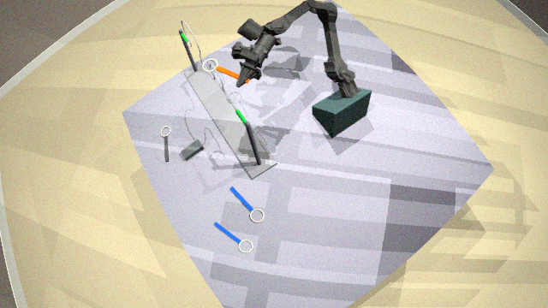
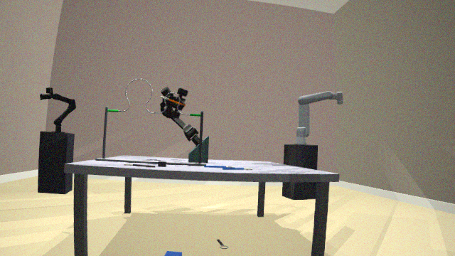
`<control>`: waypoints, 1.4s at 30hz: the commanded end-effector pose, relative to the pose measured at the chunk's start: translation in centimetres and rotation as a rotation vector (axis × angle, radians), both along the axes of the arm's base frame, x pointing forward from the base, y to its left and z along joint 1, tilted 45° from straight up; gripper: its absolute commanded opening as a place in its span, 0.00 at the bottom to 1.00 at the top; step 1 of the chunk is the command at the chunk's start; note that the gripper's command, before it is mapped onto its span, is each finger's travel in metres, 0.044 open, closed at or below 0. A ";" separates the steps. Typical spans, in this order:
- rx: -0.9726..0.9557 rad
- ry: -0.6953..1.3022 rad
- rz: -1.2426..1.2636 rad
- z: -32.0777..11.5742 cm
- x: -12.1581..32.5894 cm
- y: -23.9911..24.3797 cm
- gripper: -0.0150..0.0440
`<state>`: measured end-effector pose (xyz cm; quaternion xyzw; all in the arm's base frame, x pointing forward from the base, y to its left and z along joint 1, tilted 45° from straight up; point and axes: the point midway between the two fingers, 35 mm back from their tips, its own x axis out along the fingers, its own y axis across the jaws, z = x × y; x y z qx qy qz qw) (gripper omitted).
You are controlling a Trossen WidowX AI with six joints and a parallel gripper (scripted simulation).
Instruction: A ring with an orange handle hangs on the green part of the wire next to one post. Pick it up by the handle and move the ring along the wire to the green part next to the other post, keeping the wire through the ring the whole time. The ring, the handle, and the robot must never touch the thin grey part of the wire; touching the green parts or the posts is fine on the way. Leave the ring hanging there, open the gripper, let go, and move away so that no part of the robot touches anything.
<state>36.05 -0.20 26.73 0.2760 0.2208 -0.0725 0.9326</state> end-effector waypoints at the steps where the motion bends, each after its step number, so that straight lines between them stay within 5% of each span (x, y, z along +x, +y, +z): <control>1: -0.083 0.022 -0.001 -0.4 0.0 -0.4 0.00; 42: -0.974 0.189 -0.019 -0.8 -1.0 -5.6 0.00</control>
